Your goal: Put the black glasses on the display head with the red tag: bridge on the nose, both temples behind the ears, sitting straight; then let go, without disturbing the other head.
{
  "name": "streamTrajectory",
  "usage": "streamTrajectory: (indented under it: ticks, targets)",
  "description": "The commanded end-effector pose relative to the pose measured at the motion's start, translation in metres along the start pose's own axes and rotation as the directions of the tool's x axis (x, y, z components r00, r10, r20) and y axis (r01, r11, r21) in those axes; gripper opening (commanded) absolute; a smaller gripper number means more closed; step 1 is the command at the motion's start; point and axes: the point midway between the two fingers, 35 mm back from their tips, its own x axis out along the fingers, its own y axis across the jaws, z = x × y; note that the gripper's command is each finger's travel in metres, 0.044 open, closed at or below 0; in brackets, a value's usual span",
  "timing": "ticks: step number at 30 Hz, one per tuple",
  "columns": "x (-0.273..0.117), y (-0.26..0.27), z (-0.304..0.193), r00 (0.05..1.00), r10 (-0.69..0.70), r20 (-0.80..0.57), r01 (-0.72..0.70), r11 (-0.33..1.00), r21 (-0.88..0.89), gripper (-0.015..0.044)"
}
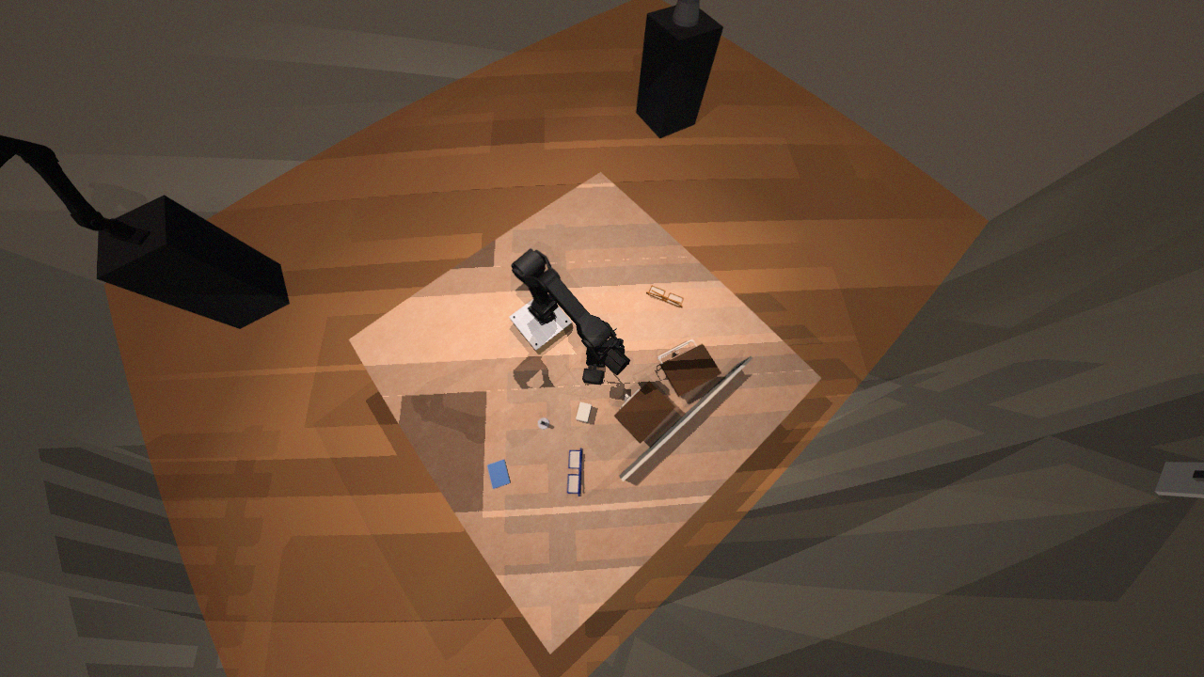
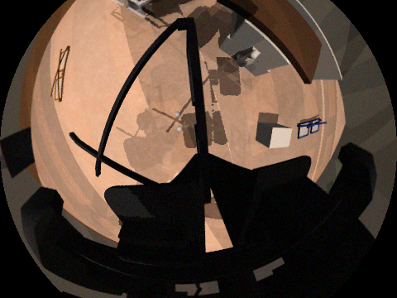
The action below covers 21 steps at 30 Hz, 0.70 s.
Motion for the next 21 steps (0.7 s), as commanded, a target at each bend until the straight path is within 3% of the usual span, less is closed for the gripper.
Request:
streamTrajectory:
  ticks: [1,21]
  targets:
    - [-0.003,-0.002,-0.001,1.0,0.009,-0.003,-0.009,1.0,-0.002,0.0]
    - [-0.013,-0.111,-0.029,1.0,-0.002,-0.008,0.002,1.0,-0.002,0.0]
